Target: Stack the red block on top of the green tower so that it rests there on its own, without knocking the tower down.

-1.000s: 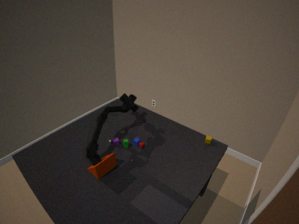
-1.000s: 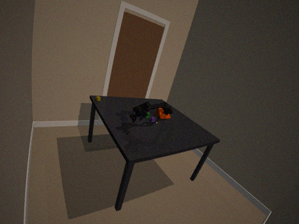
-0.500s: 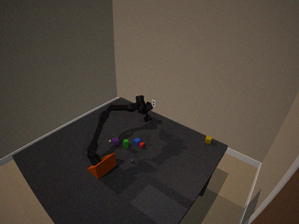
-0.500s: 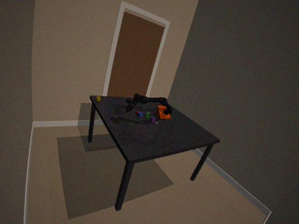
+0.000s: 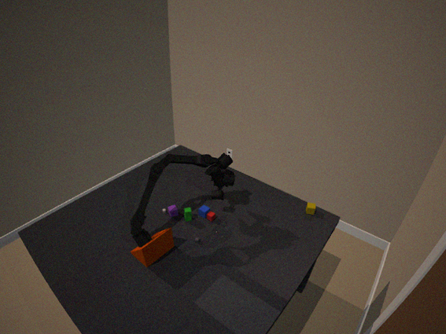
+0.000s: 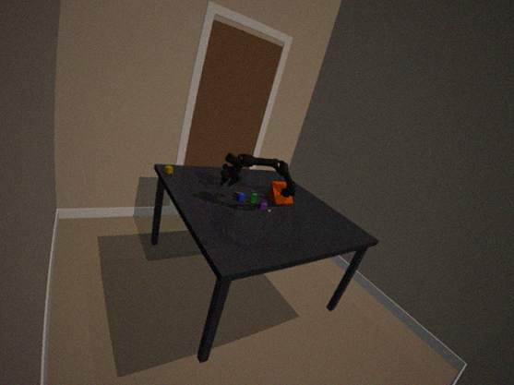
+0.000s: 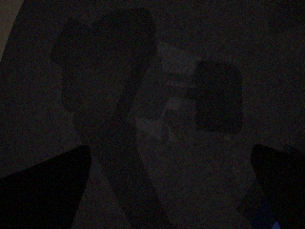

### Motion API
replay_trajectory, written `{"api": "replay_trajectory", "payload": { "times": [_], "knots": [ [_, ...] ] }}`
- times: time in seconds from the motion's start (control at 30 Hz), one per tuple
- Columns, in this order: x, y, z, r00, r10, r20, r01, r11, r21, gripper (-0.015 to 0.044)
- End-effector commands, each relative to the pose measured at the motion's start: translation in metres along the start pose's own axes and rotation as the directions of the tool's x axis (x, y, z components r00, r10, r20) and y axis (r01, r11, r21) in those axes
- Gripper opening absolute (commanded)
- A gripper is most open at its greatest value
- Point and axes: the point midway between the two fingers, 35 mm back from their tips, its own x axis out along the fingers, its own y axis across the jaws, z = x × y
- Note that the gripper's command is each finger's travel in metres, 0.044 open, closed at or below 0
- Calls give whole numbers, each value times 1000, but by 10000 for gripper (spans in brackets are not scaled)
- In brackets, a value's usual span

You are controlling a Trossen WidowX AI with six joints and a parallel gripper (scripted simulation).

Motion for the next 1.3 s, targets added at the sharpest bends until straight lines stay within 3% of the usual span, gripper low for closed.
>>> {"api": "replay_trajectory", "payload": {
  "times": [0.0, 0.27, 0.57, 0.87, 1.27],
  "knots": [
    [-13, -44, -2, 991, -123, -53, 128, 985, 114, 440],
    [-47, -108, -23, 932, -285, -223, 344, 890, 300, 440],
    [-48, -109, -23, 930, -288, -228, 349, 887, 303, 440],
    [-5, -120, -35, 930, -287, -229, 348, 887, 303, 440],
    [6, -124, -37, 930, -287, -229, 348, 887, 303, 440]
  ]
}}
